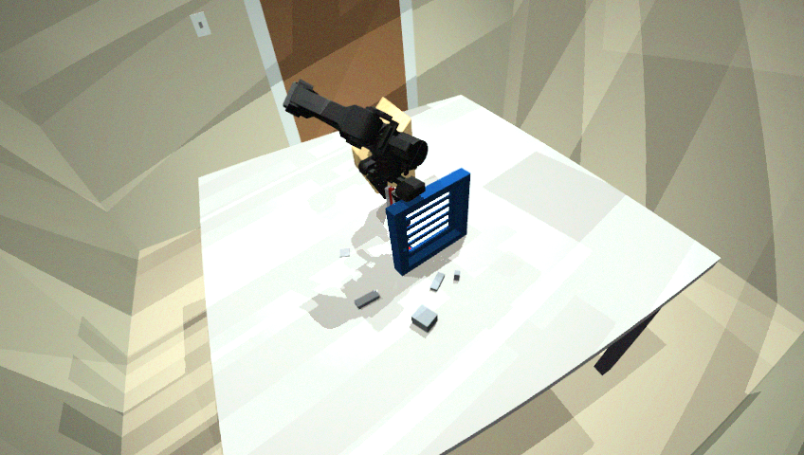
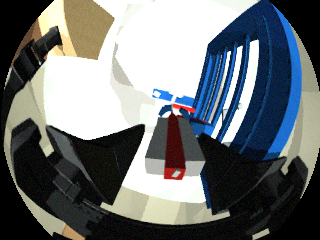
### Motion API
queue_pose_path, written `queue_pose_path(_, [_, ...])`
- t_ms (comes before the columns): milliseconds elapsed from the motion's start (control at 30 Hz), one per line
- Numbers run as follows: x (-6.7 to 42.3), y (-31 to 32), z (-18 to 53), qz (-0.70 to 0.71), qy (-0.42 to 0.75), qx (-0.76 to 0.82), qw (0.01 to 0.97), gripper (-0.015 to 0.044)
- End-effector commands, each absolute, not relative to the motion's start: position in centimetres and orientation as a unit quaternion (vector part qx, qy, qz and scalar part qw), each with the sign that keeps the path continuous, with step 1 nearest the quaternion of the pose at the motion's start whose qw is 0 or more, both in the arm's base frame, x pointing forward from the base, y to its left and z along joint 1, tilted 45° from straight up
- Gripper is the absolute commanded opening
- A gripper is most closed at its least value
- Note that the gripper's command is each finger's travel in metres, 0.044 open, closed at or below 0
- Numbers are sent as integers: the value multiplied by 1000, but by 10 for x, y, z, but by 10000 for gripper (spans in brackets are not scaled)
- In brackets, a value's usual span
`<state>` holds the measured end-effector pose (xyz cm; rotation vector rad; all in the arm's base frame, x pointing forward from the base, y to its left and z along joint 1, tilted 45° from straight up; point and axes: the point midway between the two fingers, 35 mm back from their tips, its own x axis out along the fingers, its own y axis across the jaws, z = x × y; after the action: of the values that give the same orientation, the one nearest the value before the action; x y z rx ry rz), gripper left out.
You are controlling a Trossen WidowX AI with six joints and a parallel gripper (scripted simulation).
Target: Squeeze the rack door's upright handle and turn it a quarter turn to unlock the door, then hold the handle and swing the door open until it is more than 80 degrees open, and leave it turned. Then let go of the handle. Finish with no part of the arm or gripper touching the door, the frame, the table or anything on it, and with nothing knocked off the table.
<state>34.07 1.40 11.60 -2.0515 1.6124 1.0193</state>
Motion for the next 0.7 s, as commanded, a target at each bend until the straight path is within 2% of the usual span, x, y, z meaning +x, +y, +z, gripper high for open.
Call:
queue_pose_path(0, [341, 14, 116, 383, 550, -729, 135, 288])
queue_pose_path(133, [341, 14, 116, 383, 550, -729, 135, 288])
queue_pose_path(367, [341, 14, 116, 383, 550, -729, 135, 105])
queue_pose_path(667, [341, 14, 116, 383, 550, -729, 135, 45])
